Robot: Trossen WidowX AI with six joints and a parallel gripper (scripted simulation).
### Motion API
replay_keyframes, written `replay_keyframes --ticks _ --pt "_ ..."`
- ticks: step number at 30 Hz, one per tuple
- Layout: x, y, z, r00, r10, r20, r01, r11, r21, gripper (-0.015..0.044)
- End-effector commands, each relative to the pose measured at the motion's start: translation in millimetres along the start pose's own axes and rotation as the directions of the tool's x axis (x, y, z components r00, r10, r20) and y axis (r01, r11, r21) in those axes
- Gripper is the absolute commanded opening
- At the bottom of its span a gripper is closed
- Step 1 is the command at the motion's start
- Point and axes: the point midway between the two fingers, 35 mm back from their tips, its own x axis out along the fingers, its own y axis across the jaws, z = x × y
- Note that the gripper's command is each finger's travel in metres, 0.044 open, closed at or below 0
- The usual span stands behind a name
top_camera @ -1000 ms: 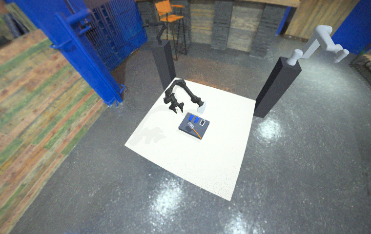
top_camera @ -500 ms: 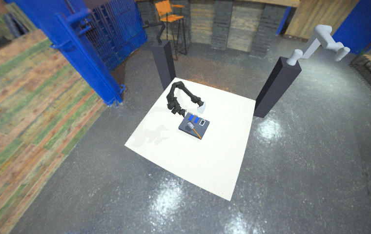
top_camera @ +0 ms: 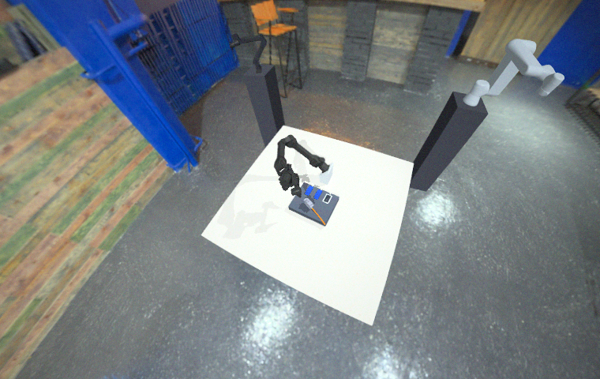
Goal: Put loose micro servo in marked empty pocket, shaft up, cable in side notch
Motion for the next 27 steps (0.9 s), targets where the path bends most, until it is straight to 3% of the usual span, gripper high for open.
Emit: replay_keyframes --ticks 1,14,27 --pt "9 5 -6 0.999 -0.044 0.019 0.042 0.993 0.115 0.0440" --pt "38 19 -24 0.981 -0.171 0.092 0.101 0.854 0.510 0.0440" --pt "67 31 -44 0.943 -0.273 0.191 0.007 0.589 0.808 0.0440"
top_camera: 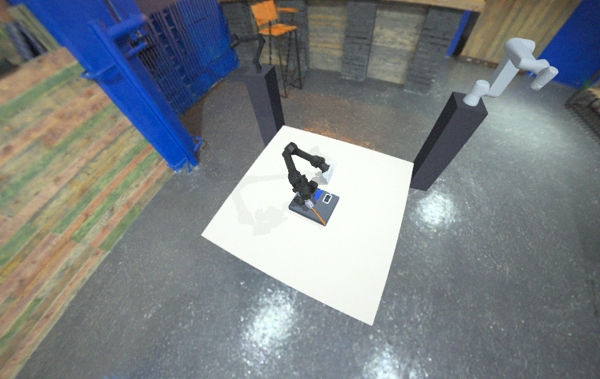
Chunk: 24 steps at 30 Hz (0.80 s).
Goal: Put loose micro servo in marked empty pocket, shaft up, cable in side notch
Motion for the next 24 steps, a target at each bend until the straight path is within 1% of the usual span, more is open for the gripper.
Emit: replay_keyframes --ticks 1,4,6,11,16,24 --pt "5 -1 -9 0.999 0.009 0.045 -0.015 0.993 0.113 0.0440" --pt "10 -3 -15 0.997 0.016 0.076 -0.031 0.979 0.200 0.0440" --pt "11 -4 -16 0.996 0.018 0.083 -0.036 0.975 0.220 0.0440" --pt "14 -3 -16 0.996 0.018 0.083 -0.036 0.975 0.220 0.0440" --pt "35 -3 -14 0.996 0.018 0.084 -0.037 0.975 0.220 0.0440" --pt "42 -3 -14 0.996 0.019 0.084 -0.037 0.975 0.220 0.0440"
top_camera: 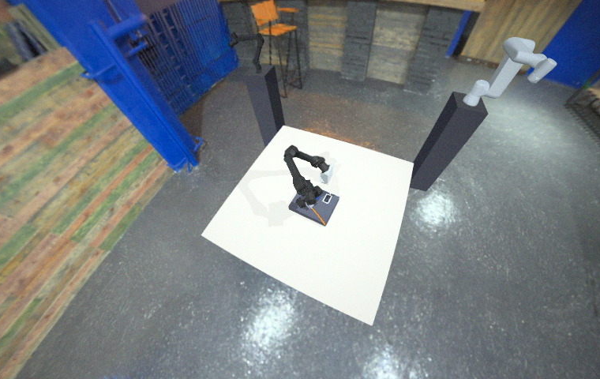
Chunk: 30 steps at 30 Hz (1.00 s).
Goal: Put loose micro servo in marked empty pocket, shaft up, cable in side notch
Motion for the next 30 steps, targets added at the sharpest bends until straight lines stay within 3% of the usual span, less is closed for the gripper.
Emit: replay_keyframes --ticks 1,11,23,28,30 --pt "6 0 1 1.000 0.001 0.005 -0.001 1.000 -0.005 0.0440" --pt "20 0 1 1.000 0.002 0.006 -0.002 1.000 -0.005 0.0440" --pt "20 0 1 1.000 0.002 0.006 -0.002 1.000 -0.005 0.0125" --pt "20 0 1 1.000 0.002 0.006 -0.002 1.000 -0.005 0.0092" --pt "17 0 1 1.000 0.002 0.005 -0.002 1.000 -0.005 0.0039"
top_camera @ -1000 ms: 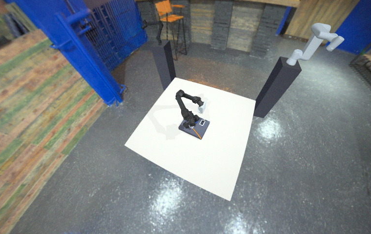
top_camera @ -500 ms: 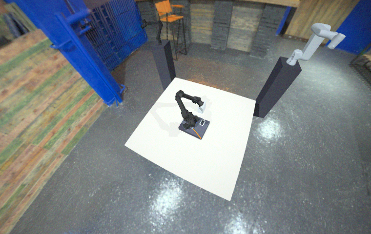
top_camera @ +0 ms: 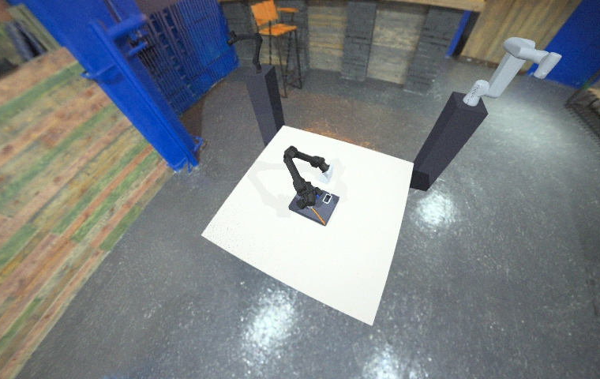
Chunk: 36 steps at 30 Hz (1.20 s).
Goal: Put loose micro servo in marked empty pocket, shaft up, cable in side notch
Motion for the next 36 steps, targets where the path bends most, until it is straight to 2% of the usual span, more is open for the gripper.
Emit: replay_keyframes --ticks 1,6,26,36 --pt "-5 0 0 1.000 0.002 0.001 -0.002 1.000 -0.004 0.0013" --pt "-28 -3 4 1.000 0.001 0.001 -0.001 1.000 -0.005 0.0000" --pt "-29 -20 10 1.000 0.000 0.001 0.000 1.000 -0.005 0.0000" --pt "-30 -35 -26 1.000 0.000 -0.001 0.000 1.000 -0.005 0.0000"
